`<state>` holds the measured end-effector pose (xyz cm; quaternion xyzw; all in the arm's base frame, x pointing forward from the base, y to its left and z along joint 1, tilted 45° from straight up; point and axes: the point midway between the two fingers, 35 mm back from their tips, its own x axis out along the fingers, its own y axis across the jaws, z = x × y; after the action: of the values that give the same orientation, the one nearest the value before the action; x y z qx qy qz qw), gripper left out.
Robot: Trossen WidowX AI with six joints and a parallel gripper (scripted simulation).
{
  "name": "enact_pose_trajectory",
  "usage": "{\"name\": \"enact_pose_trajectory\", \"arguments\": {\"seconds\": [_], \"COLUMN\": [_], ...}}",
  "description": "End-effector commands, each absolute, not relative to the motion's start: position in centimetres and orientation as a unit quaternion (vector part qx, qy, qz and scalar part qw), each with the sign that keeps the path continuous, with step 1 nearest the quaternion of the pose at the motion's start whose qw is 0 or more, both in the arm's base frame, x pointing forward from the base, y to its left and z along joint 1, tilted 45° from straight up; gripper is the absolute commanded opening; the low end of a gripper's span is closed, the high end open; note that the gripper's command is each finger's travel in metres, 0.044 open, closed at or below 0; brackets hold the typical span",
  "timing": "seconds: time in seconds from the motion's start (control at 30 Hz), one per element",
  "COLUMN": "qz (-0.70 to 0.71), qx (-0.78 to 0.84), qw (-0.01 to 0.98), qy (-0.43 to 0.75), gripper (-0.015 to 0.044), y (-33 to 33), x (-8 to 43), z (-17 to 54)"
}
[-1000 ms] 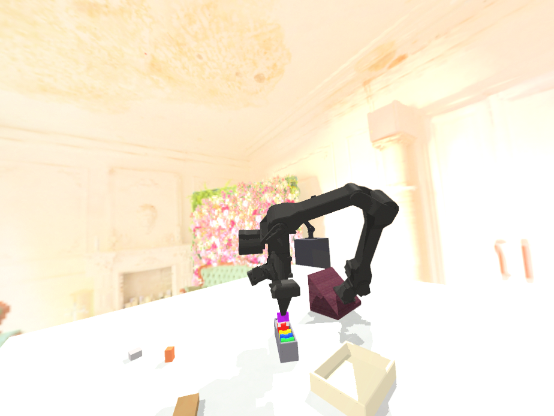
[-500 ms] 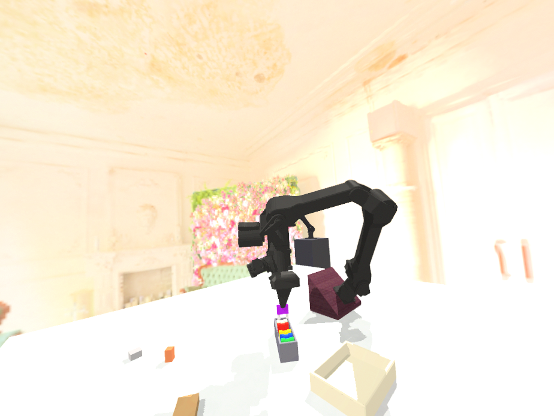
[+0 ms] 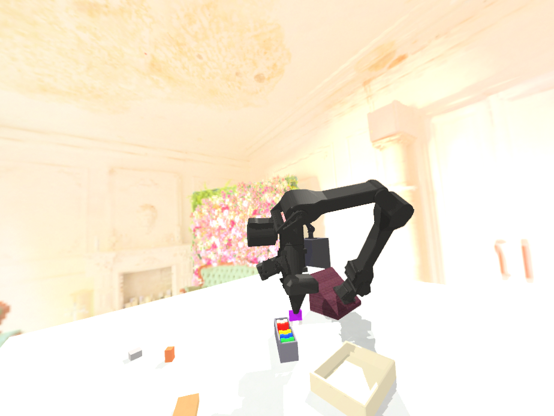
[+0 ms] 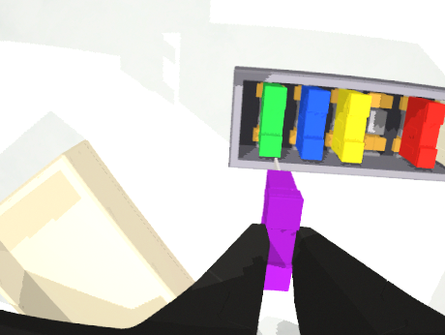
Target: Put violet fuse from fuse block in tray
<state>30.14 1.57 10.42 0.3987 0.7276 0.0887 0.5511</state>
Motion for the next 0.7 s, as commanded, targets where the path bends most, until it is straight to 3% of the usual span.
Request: {"name": "enact_pose_trajectory", "arguments": {"seconds": [0.0,0.37,0.67], "qz": [0.089,0.098,0.099], "qx": [0.401,0.405,0.405], "qw": [0.551,0.546,0.545], "qy": [0.726,0.727,0.727], "gripper": [0.0,0.0,0.0], "y": [4.2,10.2,10.7], "x": [30.0,27.9,27.7], "z": [13.0,19.0,19.2]}}
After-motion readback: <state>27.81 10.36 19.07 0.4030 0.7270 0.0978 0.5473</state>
